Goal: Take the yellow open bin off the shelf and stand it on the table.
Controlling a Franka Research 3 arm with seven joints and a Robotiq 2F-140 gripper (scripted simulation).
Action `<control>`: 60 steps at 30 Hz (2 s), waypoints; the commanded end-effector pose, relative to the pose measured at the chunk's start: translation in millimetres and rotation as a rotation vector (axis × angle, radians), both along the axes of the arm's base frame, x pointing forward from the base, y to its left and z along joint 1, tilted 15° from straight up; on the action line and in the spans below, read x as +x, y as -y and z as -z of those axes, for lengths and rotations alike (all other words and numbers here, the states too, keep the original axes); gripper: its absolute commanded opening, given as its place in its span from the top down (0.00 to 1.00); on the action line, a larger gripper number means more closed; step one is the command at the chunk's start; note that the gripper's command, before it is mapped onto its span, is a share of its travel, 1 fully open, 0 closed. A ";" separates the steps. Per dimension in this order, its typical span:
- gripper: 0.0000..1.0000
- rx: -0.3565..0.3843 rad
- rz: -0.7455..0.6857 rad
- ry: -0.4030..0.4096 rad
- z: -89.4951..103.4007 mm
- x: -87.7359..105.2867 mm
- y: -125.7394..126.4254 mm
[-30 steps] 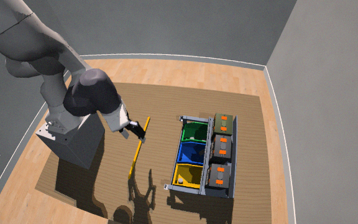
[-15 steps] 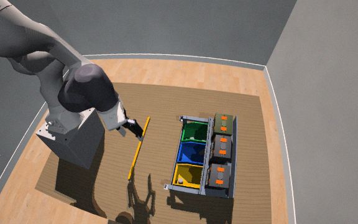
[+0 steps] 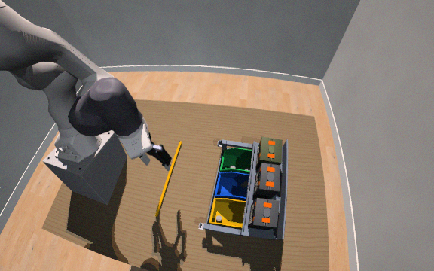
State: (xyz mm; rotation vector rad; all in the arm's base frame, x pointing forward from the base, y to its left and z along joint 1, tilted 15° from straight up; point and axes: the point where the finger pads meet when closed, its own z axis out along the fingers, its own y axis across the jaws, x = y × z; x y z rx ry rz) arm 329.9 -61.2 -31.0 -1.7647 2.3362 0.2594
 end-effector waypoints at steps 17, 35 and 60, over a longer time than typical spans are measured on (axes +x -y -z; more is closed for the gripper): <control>0.43 0.000 -0.017 0.002 8.5 4.4 -2.6; 0.43 0.000 -0.017 0.002 10.6 6.4 -2.8; 0.43 -0.008 -0.030 0.017 17.1 43.1 28.1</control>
